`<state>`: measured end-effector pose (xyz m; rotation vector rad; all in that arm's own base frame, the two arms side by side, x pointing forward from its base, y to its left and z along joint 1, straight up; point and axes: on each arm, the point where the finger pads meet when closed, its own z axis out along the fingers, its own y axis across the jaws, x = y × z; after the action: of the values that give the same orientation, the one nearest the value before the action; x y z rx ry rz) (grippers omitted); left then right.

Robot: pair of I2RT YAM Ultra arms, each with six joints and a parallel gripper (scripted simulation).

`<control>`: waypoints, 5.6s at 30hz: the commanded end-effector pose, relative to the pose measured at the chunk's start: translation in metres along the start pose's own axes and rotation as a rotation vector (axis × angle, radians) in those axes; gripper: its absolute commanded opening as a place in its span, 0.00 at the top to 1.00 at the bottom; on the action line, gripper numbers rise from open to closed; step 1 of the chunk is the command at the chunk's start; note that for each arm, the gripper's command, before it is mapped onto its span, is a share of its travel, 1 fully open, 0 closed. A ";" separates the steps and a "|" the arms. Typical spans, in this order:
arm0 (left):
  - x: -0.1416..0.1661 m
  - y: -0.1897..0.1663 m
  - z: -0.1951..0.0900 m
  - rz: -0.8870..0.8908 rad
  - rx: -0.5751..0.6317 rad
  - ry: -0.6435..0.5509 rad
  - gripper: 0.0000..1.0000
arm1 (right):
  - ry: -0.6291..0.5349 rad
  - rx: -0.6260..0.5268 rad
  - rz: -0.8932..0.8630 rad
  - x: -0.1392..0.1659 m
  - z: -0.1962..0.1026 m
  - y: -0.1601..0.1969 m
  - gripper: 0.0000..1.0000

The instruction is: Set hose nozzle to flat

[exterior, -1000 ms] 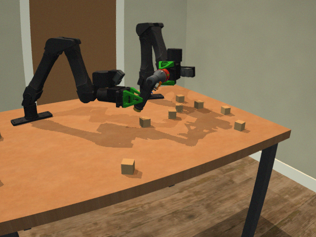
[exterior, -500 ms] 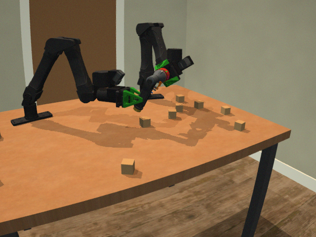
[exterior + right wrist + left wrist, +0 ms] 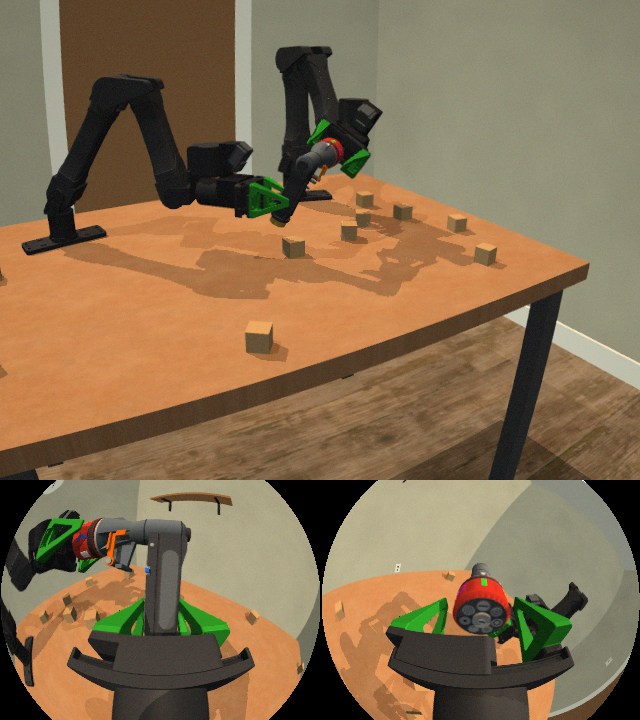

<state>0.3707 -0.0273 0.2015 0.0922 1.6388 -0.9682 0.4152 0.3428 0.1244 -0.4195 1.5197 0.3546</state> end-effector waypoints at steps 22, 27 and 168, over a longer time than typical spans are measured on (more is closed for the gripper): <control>-0.002 -0.004 -0.024 0.085 -0.001 -0.011 0.14 | -0.196 0.013 0.068 -0.073 0.009 -0.003 0.64; -0.009 -0.006 -0.033 0.100 0.004 -0.020 0.14 | -0.196 0.013 0.068 -0.073 0.009 -0.003 0.64; -0.077 -0.038 0.039 -0.763 -0.791 0.306 0.64 | -0.196 0.014 0.068 -0.073 0.009 -0.004 0.64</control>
<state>0.4133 -0.0417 0.3072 -0.8753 2.1824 -0.9228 0.4153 0.3428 0.1244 -0.4196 1.5199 0.3544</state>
